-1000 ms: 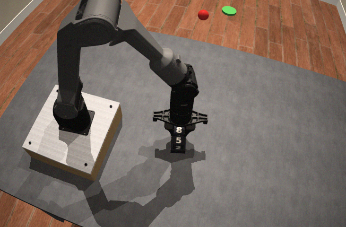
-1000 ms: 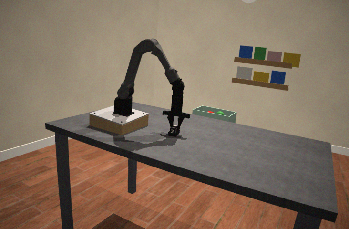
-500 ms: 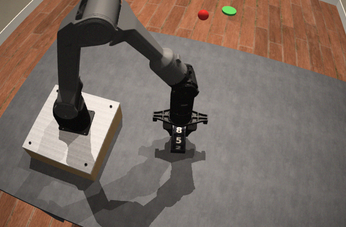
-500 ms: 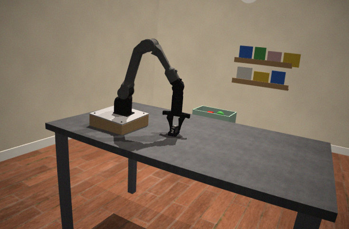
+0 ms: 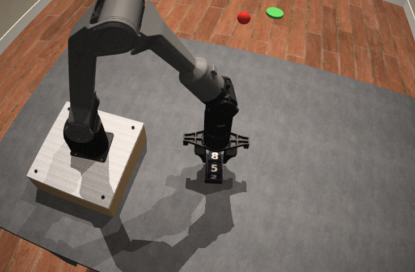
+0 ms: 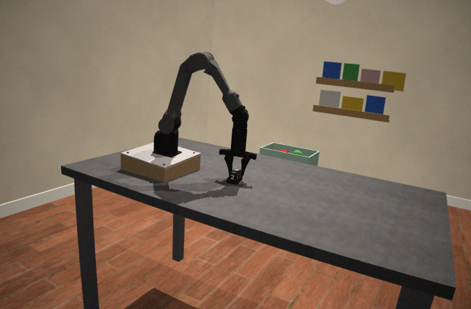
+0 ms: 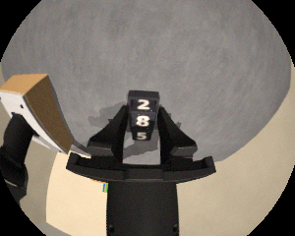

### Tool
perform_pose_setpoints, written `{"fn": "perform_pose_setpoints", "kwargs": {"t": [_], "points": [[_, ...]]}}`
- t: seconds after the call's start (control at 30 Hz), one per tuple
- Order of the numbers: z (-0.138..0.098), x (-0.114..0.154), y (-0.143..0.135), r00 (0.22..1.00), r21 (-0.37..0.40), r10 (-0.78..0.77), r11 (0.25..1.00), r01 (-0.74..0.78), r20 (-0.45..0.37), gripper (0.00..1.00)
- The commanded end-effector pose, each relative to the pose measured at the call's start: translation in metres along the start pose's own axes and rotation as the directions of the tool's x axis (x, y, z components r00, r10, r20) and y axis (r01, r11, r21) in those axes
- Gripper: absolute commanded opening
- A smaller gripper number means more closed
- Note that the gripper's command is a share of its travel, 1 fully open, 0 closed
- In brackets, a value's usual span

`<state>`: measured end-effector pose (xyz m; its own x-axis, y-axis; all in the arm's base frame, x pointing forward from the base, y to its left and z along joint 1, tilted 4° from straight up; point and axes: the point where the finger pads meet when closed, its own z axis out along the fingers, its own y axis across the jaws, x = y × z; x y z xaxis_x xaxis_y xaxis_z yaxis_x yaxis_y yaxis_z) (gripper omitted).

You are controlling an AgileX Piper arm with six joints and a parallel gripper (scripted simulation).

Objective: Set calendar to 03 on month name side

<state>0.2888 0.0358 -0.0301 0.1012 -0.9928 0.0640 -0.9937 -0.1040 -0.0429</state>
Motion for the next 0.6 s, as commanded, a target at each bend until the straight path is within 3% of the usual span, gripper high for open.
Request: {"fn": "perform_pose_setpoints", "kwargs": {"t": [0.0,0.57], "points": [[-0.004,0.000,-0.001,1.000,0.004,0.000,1.000,0.000,0.000,0.60],[-0.072,0.000,-0.001,1.000,0.005,0.000,1.000,0.000,0.001,0.60]]}}
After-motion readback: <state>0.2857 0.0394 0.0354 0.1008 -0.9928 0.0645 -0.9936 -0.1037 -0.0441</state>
